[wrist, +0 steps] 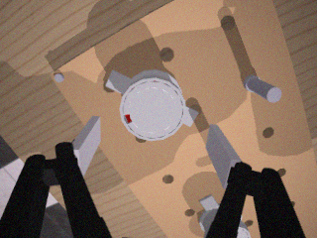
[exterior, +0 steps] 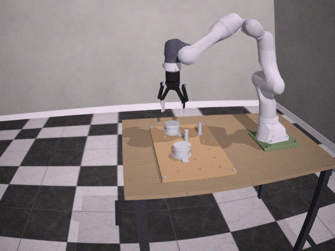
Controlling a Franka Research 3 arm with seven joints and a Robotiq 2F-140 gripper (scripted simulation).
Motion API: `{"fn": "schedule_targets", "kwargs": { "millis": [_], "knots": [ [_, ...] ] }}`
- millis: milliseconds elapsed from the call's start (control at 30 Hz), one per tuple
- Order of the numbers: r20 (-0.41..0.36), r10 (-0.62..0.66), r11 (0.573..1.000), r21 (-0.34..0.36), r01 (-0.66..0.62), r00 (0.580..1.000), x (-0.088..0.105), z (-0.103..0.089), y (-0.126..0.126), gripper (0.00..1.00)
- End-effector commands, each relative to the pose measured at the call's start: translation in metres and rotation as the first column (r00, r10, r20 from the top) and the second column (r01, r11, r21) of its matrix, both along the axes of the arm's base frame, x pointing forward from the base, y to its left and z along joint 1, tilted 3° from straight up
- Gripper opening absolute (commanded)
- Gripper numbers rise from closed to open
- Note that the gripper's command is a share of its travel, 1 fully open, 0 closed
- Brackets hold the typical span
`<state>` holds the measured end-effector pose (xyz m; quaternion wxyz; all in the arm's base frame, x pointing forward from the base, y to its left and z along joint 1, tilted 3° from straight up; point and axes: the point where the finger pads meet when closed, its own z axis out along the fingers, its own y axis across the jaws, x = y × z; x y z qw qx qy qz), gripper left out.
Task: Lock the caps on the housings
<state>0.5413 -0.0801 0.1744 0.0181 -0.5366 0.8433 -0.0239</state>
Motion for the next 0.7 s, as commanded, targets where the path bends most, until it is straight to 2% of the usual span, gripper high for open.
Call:
{"fn": "schedule_targets", "kwargs": {
  "millis": [0, 667],
  "knots": [
    [-0.001, 0.009, 1.000, 0.002, -0.009, 1.000, 0.000, -0.004, -0.001, 0.78],
    [-0.001, 0.009, 1.000, 0.002, -0.009, 1.000, 0.002, -0.026, -0.002, 0.78]
  ]
}}
